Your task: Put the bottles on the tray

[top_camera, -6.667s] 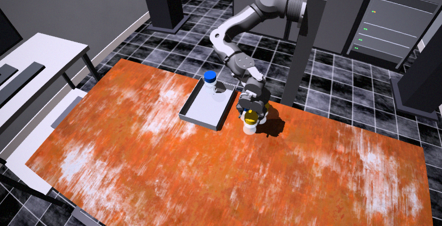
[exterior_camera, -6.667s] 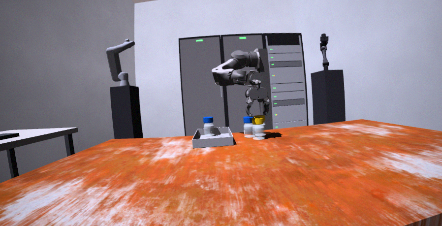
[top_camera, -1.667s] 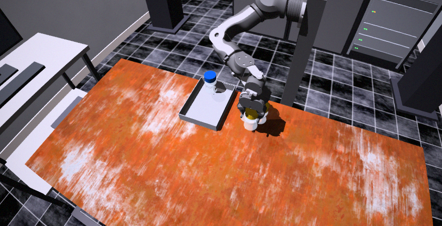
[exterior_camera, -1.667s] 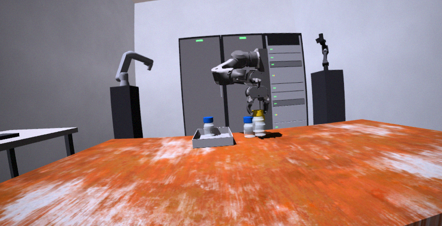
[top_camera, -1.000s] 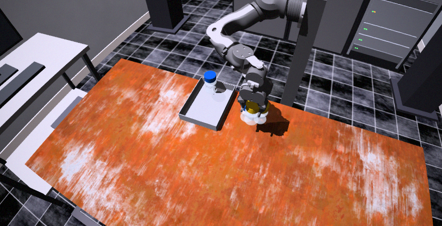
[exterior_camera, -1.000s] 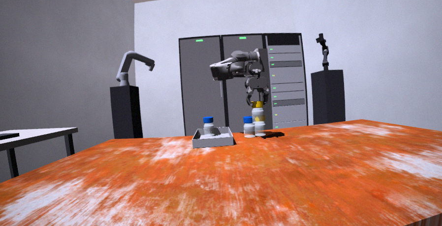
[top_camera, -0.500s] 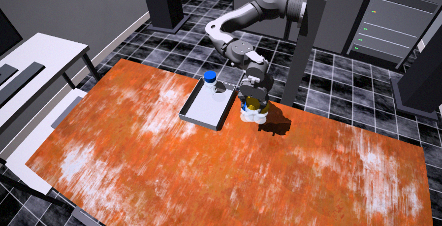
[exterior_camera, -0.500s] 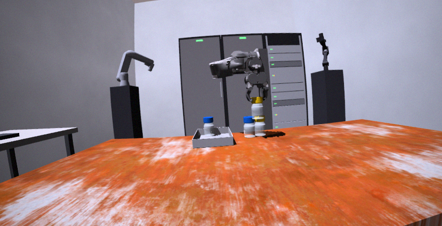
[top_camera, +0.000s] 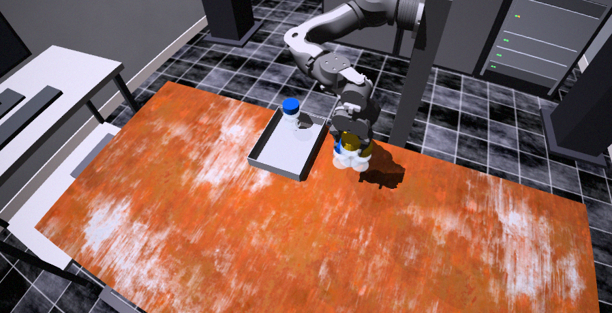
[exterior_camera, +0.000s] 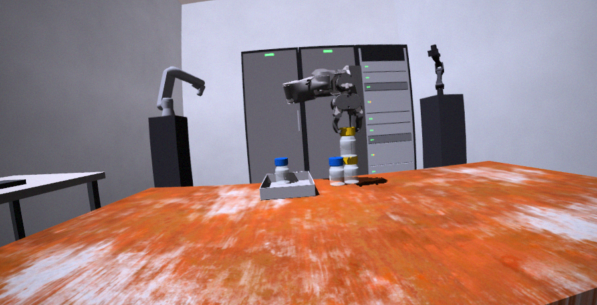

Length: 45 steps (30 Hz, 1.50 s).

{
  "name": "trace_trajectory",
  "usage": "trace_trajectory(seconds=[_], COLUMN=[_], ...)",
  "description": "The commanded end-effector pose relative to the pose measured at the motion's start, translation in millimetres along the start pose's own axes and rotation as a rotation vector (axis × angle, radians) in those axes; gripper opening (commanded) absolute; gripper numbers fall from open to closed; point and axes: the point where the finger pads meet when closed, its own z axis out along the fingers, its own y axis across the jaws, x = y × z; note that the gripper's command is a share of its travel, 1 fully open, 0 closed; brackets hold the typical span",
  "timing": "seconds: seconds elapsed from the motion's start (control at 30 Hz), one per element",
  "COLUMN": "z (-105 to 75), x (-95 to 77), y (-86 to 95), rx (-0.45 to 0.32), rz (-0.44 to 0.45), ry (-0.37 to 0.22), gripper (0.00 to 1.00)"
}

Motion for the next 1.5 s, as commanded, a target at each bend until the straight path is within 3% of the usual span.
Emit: trace_trajectory(seconds=[0.0, 0.23, 0.47, 0.8, 1.47], z=[-1.9, -1.2, -1.2, -1.3, -0.7], x=[-5.1, -25.5, -25.5, -40.7, -47.2], y=[2.9, 14.5, 14.5, 22.5, 26.6], rx=[0.001, 0.005, 0.005, 0.005, 0.005], rz=[-0.008, -0.007, -0.007, -0.007, -0.007], ry=[-0.006, -0.001, -0.001, -0.001, -0.001], gripper=[0.0, 0.0, 0.0, 0.0, 0.0])
